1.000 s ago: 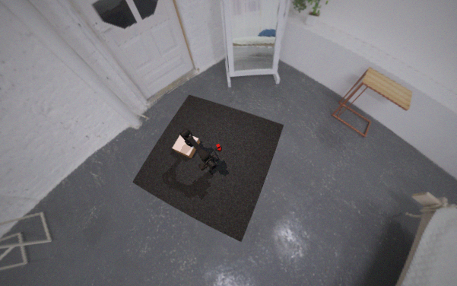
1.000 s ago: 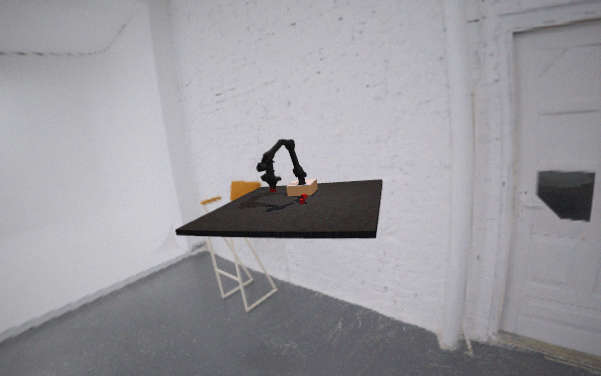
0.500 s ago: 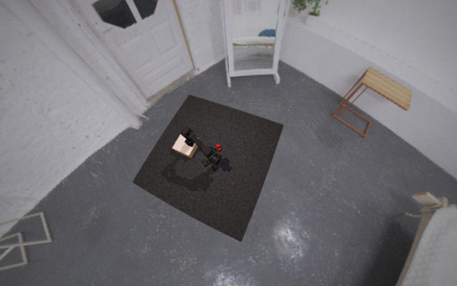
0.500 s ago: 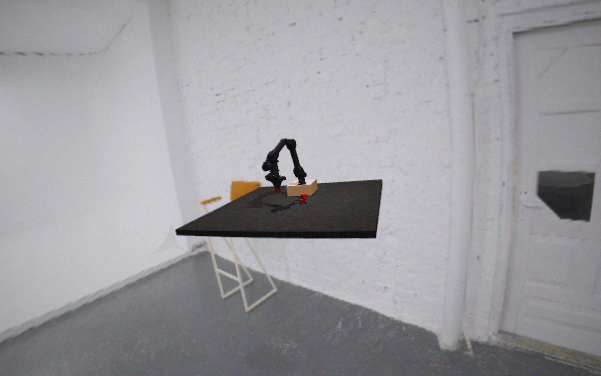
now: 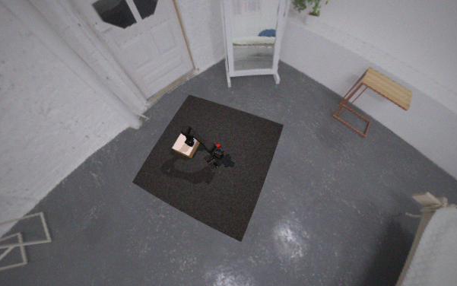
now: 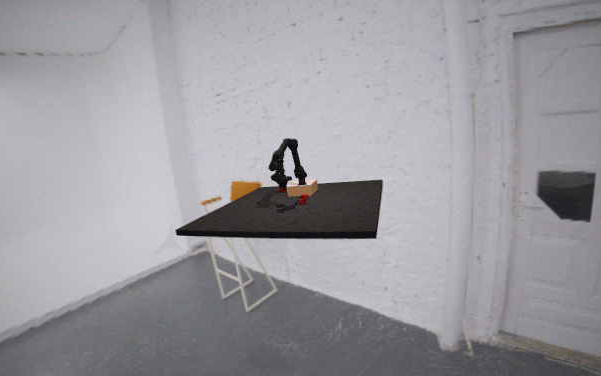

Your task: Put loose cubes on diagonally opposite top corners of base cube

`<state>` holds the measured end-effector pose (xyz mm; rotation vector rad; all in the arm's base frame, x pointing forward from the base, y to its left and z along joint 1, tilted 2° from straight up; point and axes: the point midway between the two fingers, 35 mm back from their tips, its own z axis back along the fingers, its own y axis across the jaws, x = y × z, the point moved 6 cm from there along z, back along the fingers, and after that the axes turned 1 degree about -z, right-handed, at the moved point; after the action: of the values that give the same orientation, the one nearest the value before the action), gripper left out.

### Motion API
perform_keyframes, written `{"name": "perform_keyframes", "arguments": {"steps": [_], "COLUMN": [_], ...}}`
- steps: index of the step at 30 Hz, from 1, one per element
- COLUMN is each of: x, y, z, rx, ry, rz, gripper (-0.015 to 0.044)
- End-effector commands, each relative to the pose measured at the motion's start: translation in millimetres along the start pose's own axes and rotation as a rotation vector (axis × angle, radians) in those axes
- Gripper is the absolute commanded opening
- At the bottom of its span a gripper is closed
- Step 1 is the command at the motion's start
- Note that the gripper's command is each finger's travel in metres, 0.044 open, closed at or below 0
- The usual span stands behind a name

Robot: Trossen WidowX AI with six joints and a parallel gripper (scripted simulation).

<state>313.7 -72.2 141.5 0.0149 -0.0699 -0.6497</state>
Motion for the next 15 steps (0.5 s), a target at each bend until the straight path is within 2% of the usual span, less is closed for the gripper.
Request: {"name": "perform_keyframes", "arguments": {"steps": [1,15], "x": [-7.7,-30.2], "y": [10.7,43.9], "z": [-1.9,-5.2], "rx": [0.002,0.000], "ry": [0.005,0.010], "rz": [-0.010,-0.032], "gripper": [0.0105,0.0105]}}
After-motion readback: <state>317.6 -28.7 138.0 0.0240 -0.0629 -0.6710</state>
